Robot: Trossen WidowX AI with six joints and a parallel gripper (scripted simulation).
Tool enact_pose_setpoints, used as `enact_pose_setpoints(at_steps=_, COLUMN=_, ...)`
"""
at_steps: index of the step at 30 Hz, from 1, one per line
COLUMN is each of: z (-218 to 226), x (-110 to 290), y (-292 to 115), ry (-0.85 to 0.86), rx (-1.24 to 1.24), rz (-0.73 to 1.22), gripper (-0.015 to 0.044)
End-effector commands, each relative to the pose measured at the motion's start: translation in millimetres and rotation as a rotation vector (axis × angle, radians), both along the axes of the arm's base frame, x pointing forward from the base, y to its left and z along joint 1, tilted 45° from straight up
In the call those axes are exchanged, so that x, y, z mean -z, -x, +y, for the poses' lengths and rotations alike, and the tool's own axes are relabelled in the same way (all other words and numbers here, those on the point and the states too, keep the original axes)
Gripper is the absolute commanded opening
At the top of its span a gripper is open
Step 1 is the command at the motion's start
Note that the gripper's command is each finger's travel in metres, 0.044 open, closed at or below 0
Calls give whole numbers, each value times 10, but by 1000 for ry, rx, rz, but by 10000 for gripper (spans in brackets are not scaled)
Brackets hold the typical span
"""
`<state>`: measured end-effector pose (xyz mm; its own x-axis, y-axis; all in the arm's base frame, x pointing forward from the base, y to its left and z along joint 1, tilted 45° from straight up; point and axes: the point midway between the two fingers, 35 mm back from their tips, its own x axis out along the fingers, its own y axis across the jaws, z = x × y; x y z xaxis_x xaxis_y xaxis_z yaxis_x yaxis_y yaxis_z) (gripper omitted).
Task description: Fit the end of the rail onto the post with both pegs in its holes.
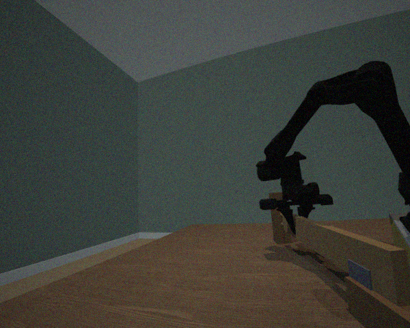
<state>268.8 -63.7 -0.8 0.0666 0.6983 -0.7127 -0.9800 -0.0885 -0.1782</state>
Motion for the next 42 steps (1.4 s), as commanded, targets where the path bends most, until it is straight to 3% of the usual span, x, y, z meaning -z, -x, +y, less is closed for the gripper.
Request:
enact_pose_setpoints(at_steps=1, z=-42, x=7, y=-14, ry=6, rx=4, rz=-6, gripper=0)
enact_pose_setpoints(at_steps=42, z=-129, x=78, y=-34, ry=7, rx=4, rz=-6, gripper=0)
